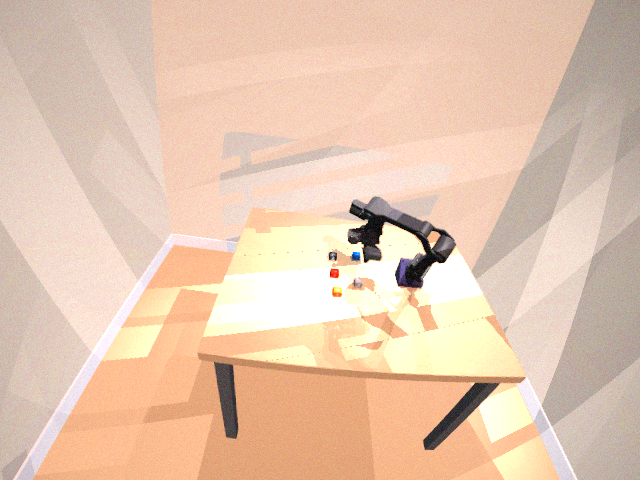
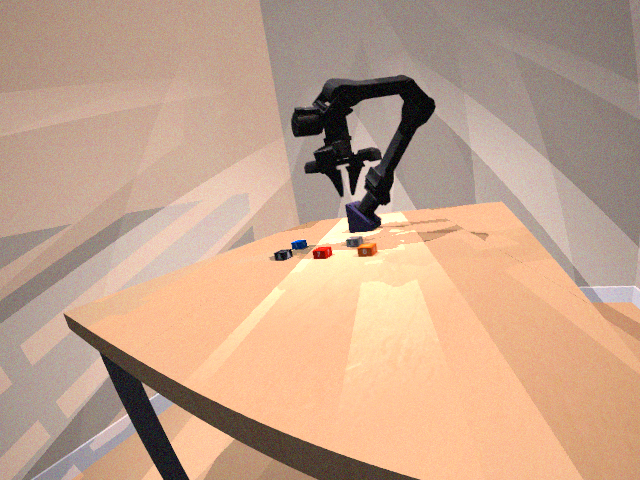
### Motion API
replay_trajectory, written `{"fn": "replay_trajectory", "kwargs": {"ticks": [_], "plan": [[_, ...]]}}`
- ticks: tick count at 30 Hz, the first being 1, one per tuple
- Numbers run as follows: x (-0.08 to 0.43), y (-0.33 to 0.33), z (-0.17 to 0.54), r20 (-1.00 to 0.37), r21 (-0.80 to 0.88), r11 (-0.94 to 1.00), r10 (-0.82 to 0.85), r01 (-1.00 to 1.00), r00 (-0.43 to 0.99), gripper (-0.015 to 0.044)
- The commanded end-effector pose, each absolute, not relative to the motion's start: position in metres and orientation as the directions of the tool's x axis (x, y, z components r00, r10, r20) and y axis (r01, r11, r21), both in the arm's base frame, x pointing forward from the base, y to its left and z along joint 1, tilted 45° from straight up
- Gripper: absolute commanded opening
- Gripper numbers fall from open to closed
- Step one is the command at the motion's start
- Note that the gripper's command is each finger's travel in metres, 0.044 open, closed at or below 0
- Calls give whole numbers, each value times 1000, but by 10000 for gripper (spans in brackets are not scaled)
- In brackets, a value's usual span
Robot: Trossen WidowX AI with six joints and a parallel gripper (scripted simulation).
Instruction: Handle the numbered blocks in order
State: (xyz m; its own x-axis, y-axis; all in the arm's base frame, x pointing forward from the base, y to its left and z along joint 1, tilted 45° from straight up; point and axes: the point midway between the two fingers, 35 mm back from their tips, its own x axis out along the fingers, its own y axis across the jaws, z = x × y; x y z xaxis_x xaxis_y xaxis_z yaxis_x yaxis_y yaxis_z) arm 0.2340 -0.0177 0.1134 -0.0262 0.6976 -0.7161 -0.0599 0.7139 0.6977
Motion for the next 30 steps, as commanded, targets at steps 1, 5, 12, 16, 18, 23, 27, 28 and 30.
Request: {"fn": "replay_trajectory", "kwargs": {"ticks": [1, 5, 12, 16, 18, 23, 27, 28, 30], "plan": [[233, -18, 113, -716, 698, 713, 697, -64, -35, 120], [249, -23, 112, -716, 697, 714, 697, -64, -34, 120], [326, -43, 90, -718, 696, 715, 696, -68, -30, 120], [341, -45, 84, -718, 696, 715, 696, -69, -29, 120], [342, -39, 77, -718, 695, 715, 695, -69, -29, 172], [340, 6, 32, -717, 697, 714, 697, -70, -28, 304], [339, 12, 26, -716, 698, 713, 698, -70, -28, 400], [339, 12, 26, -716, 698, 713, 698, -70, -28, 400], [339, 14, 24, -716, 698, 713, 698, -70, -28, 400]]}}
